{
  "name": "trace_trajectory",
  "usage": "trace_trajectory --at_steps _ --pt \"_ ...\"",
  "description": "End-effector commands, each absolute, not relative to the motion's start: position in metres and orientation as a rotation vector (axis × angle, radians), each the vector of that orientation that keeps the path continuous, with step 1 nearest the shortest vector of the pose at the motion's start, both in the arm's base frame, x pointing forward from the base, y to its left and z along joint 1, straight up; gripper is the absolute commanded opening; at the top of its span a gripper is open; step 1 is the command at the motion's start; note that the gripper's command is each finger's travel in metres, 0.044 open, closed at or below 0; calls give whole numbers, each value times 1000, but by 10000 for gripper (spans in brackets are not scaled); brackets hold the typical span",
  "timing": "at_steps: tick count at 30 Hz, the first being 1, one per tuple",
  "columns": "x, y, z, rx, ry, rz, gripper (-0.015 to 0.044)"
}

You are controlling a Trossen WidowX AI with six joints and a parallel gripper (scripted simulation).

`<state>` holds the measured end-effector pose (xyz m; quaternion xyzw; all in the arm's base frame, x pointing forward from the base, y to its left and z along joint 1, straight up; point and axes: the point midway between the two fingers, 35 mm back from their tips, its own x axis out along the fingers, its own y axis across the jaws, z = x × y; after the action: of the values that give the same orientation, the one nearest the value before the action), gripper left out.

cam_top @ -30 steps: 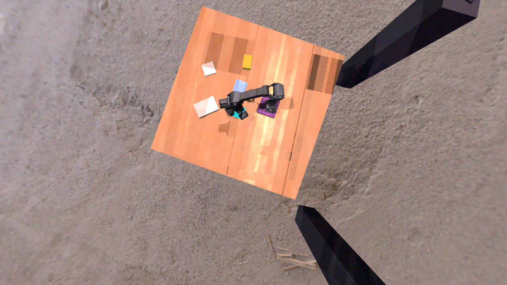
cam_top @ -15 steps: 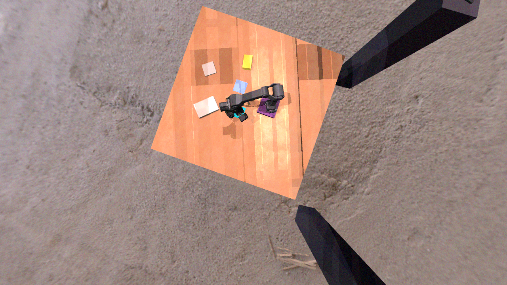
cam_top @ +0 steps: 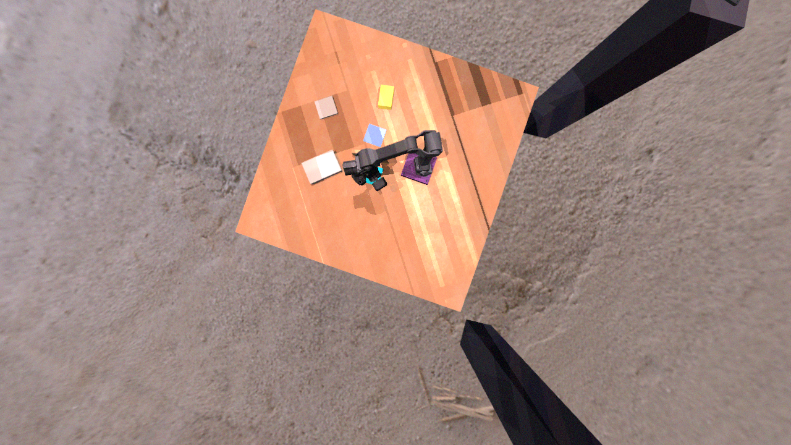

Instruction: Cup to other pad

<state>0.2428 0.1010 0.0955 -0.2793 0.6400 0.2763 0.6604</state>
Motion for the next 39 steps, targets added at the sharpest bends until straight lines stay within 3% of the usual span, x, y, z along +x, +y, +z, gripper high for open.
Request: trace_trajectory --at_steps 1,39 --pt "241 101 86 -625 1462 626 0" --pt "241 102 55 -632 1453 626 0"
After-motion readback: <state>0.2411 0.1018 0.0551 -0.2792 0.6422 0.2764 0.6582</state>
